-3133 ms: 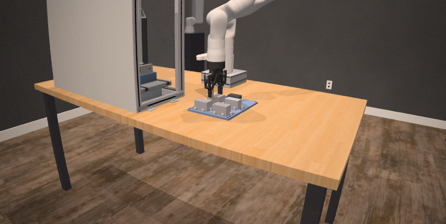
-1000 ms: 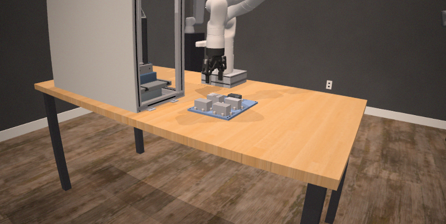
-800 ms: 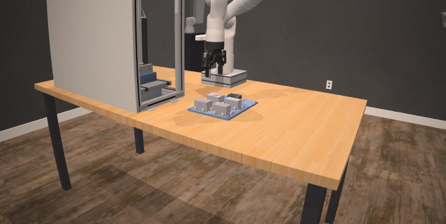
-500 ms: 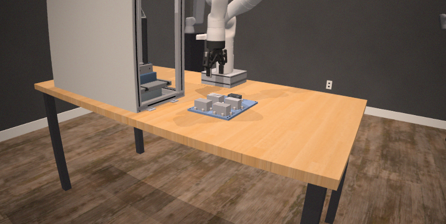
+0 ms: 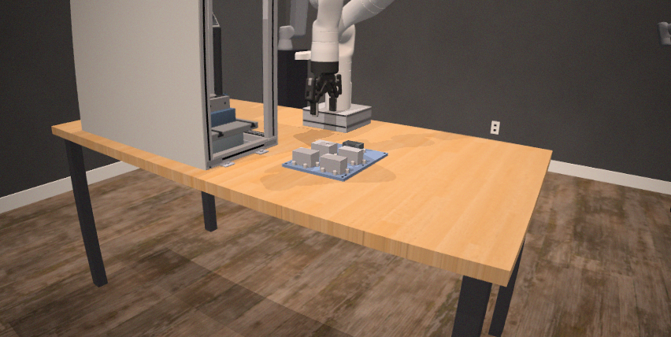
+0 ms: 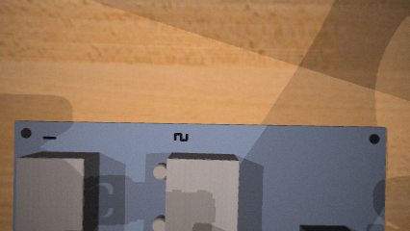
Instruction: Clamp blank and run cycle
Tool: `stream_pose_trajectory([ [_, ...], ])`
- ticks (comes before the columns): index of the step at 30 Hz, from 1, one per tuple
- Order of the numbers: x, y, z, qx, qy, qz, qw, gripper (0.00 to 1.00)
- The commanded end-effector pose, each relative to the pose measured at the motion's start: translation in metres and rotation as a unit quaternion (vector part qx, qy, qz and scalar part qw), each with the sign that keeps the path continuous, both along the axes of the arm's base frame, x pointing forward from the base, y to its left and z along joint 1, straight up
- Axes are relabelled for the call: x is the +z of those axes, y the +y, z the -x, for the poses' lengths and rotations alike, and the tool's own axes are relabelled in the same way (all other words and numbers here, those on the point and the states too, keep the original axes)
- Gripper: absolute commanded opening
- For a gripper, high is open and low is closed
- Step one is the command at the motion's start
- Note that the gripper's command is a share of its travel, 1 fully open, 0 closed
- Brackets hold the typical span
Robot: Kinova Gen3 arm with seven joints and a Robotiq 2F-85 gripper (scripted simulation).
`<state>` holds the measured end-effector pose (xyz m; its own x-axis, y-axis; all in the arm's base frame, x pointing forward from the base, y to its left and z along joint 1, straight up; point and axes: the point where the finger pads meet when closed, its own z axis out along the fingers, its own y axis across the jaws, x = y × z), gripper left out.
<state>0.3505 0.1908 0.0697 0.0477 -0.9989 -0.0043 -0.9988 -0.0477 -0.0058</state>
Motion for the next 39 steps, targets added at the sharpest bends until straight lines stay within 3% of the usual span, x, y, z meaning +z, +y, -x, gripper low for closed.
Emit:
stream_pose_trajectory([
  [1,0.001,0.0,0.0,0.0,0.001,0.0,1.0,1.0],
  [6,0.001,0.037,-0.034,0.0,0.001,0.0,1.0,1.0],
  [18,0.001,0.037,-0.034,0.0,0.001,0.0,1.0,1.0],
  [23,0.003,0.076,-0.07,0.0,0.0,-0.001,1.0,1.0],
  [35,0.003,0.076,-0.07,0.0,0.0,-0.001,1.0,1.0],
  [39,0.003,0.092,-0.085,0.001,-0.001,-0.001,1.0,1.0],
])
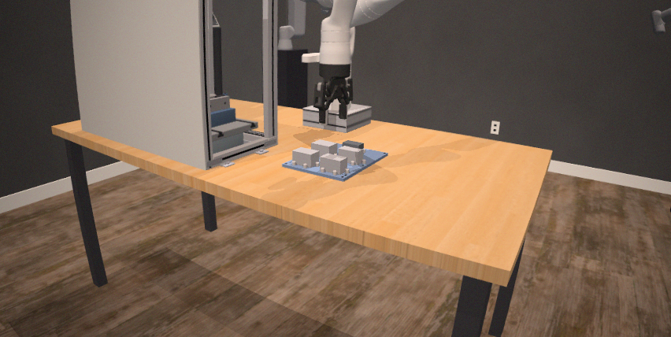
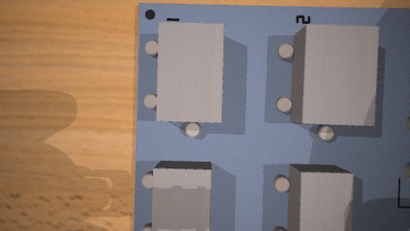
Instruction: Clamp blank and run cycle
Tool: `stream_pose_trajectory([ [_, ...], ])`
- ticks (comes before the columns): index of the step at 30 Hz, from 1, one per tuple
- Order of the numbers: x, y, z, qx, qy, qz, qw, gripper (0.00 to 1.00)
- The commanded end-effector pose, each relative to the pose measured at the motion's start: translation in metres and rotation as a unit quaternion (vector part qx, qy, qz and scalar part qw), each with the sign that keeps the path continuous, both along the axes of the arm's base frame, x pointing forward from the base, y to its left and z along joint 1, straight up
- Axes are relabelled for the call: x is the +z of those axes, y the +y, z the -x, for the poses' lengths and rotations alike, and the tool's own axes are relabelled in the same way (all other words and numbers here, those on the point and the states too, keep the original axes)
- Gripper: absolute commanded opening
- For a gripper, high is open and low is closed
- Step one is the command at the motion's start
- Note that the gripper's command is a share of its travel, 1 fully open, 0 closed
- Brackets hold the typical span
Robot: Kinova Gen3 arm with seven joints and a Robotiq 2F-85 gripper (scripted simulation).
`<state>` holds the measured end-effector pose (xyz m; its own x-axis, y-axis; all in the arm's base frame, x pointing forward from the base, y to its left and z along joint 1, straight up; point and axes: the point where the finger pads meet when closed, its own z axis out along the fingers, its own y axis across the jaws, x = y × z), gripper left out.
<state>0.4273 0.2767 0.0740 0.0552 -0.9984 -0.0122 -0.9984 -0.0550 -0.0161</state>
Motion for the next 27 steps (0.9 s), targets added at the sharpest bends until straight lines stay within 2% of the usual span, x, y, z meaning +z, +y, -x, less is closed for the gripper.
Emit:
stream_pose_trajectory([
  [1,-0.002,0.01,-0.012,-0.003,0.005,0.004,1.0,1.0],
  [13,-0.002,0.01,-0.012,-0.003,0.005,0.004,1.0,1.0],
  [18,-0.03,0.012,-0.012,-0.003,0.005,0.004,1.0,1.0],
  [27,-0.03,0.012,-0.012,-0.003,0.005,0.004,1.0,1.0],
])
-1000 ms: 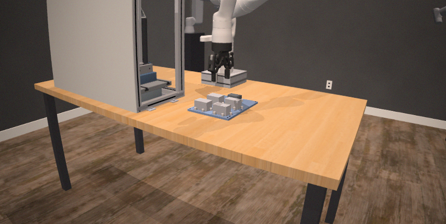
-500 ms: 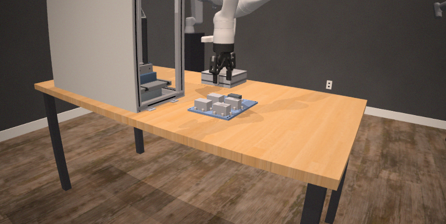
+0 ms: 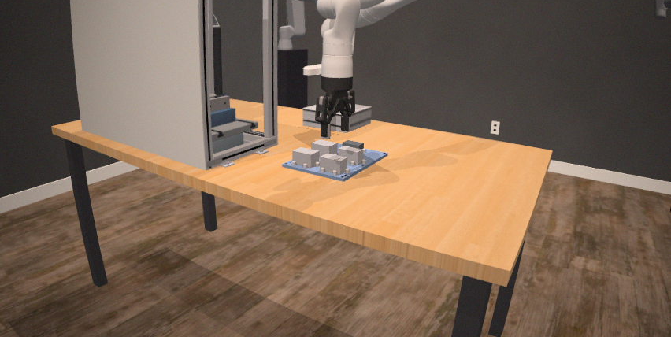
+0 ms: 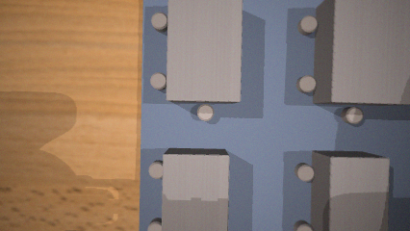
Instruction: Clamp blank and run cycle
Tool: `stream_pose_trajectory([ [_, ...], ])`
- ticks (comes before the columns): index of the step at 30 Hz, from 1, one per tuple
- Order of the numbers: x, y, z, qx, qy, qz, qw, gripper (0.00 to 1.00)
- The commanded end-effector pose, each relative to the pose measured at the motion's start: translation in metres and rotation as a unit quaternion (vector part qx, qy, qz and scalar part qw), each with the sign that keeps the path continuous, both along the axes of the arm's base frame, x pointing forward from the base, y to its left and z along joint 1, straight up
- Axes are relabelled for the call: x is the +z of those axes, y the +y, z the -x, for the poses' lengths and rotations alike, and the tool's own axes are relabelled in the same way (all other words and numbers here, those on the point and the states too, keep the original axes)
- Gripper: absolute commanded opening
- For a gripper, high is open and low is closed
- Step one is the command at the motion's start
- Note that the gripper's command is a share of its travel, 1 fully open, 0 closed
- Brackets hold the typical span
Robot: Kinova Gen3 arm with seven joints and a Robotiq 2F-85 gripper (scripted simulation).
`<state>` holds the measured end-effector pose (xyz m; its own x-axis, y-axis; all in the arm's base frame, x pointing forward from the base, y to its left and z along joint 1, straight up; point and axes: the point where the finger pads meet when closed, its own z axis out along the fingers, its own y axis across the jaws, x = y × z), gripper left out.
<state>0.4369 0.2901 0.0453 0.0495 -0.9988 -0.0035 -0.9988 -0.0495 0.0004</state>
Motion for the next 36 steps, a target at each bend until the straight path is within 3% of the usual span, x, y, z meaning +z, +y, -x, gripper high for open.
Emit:
stream_pose_trajectory([
  [1,-0.002,-0.002,-0.003,-0.001,-0.003,-0.001,1.0,1.0],
  [4,-0.005,0.0,-0.001,0.0,-0.001,0.0,1.0,1.0],
  [8,-0.029,-0.002,-0.002,-0.001,-0.003,-0.001,1.0,1.0],
  [36,-0.043,-0.003,-0.002,-0.001,-0.003,-0.001,1.0,1.0],
])
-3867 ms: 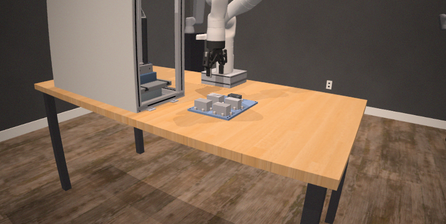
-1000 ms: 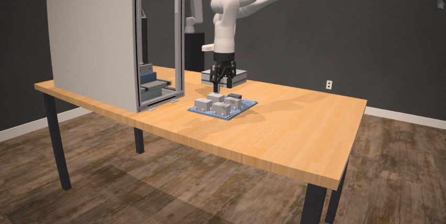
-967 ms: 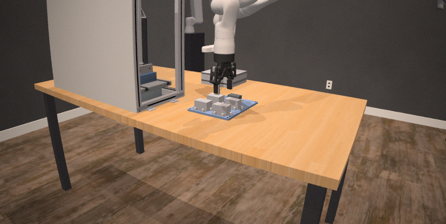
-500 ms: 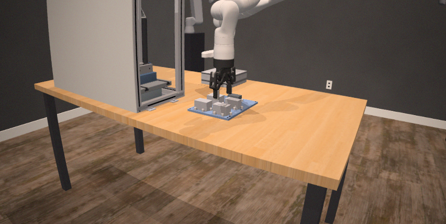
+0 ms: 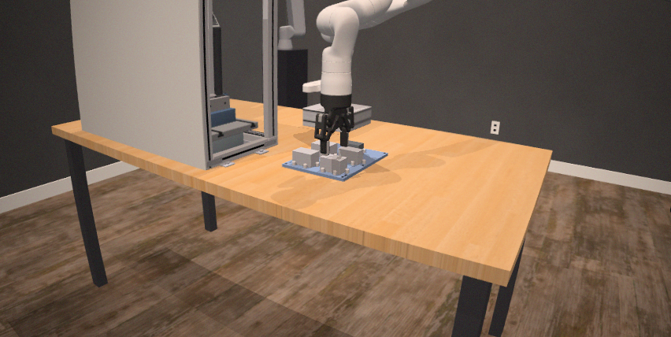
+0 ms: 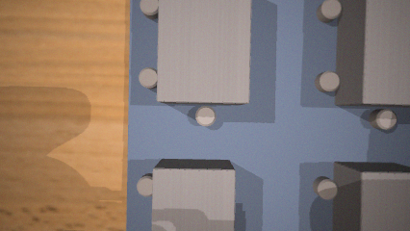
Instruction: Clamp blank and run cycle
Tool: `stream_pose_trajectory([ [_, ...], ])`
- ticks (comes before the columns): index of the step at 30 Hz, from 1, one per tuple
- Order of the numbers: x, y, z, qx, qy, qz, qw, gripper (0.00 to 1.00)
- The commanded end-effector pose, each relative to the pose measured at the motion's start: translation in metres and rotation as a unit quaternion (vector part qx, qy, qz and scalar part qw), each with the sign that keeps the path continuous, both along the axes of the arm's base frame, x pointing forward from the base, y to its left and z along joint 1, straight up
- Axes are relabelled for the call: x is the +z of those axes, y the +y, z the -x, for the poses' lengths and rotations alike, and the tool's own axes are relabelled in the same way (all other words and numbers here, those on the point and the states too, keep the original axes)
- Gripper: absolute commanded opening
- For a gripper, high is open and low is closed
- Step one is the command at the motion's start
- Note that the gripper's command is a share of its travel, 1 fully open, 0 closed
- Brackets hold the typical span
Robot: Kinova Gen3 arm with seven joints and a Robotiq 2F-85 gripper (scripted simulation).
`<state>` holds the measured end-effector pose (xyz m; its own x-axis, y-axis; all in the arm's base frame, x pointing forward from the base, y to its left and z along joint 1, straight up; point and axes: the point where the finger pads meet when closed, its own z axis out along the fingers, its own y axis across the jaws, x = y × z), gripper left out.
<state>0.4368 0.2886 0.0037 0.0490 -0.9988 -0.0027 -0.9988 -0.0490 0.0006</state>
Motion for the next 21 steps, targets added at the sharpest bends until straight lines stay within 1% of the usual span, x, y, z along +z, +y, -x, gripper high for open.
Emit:
stream_pose_trajectory([
  [1,-0.0013,-0.0014,-0.0025,0.0,-0.003,-0.002,1.0,1.0],
  [21,-0.0011,-0.0012,-0.0023,0.0,-0.002,-0.001,1.0,1.0],
])
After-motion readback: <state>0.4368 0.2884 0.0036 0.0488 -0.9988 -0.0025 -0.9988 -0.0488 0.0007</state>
